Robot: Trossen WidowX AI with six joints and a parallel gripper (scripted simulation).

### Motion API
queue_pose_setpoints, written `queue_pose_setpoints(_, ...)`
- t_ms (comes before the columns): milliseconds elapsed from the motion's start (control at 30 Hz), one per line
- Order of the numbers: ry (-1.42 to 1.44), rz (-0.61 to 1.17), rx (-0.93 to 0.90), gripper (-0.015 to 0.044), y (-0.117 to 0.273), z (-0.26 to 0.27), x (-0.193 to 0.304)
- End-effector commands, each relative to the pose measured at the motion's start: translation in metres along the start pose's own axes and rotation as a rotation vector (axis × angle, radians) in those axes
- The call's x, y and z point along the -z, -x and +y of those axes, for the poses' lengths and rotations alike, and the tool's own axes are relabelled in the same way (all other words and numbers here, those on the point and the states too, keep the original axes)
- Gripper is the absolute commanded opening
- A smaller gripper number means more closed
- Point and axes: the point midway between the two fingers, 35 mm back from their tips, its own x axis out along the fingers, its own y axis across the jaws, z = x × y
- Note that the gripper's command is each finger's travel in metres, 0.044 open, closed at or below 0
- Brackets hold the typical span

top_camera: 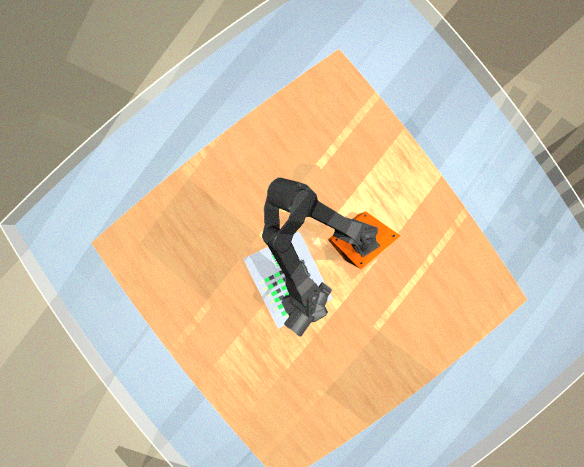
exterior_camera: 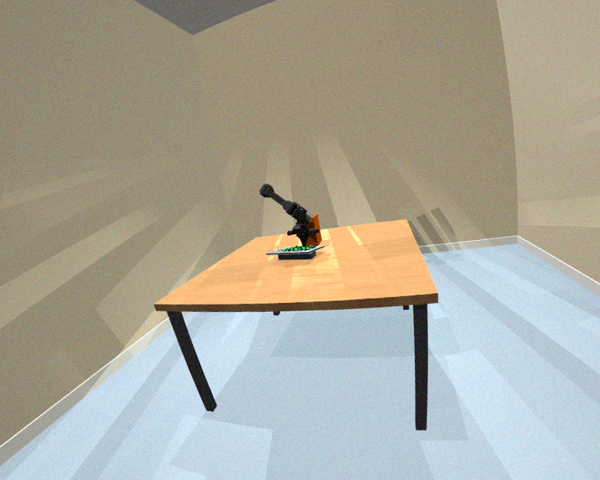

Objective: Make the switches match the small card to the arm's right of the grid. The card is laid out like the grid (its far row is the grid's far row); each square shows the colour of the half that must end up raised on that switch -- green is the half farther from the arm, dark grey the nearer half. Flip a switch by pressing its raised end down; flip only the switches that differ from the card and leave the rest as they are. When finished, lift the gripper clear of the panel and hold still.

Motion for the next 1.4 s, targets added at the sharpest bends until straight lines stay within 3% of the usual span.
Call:
queue_pose_setpoints(0, 0.005, 0.0, 0.004, 0.0, -0.001, -0.001, 0.001)
queue_pose_setpoints(500, 0.005, 0.0, 0.004, 0.0, -0.003, -0.001, 0.001)
queue_pose_setpoints(767, 0.005, 0.027, 0.001, 0.0, 0.062, 0.0, -0.002)
queue_pose_setpoints(1133, 0.005, 0.028, 0.003, 0.0, 0.06, -0.026, -0.021)
queue_pose_setpoints(1267, 0.005, 0.05, 0.004, 0.0, 0.029, -0.027, -0.021)
queue_pose_setpoints(1367, 0.005, 0.052, 0.004, 0.0, 0.027, -0.027, -0.021)
